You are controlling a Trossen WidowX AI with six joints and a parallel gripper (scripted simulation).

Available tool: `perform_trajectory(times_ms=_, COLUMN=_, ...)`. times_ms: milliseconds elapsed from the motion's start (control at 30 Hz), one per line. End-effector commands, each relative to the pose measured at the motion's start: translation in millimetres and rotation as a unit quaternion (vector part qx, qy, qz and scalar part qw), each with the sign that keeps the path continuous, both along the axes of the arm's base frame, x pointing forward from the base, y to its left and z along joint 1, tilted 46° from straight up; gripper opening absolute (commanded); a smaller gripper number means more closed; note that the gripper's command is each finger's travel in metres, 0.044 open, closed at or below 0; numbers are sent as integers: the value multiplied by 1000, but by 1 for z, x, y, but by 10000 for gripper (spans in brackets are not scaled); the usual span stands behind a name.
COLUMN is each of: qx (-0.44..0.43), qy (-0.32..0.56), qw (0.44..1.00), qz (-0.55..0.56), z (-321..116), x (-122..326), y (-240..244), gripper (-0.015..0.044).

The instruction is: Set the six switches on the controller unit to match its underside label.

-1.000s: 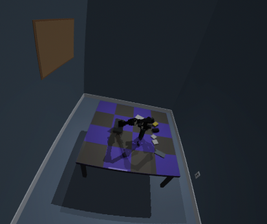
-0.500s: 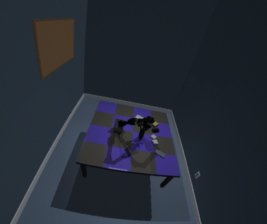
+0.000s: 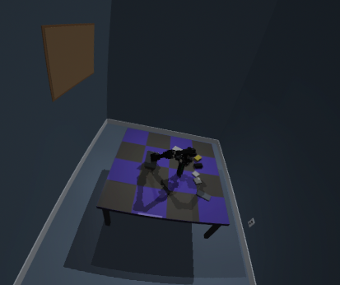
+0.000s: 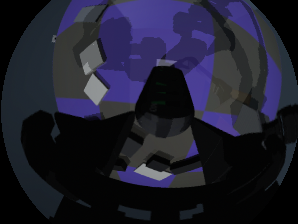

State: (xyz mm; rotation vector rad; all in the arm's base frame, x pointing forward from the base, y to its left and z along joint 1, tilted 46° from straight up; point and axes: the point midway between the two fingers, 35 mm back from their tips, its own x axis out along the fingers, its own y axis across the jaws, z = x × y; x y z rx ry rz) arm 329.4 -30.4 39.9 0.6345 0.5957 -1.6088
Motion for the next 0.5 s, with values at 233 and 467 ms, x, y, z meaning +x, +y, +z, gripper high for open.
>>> perform_trajectory(times_ms=233, qx=3, qy=3, qw=1000, qz=-5, z=-10, x=-2, y=4, gripper=338)
perform_trajectory(times_ms=467, qx=3, qy=3, qw=1000, qz=-5, z=-15, x=-2, y=7, gripper=338)
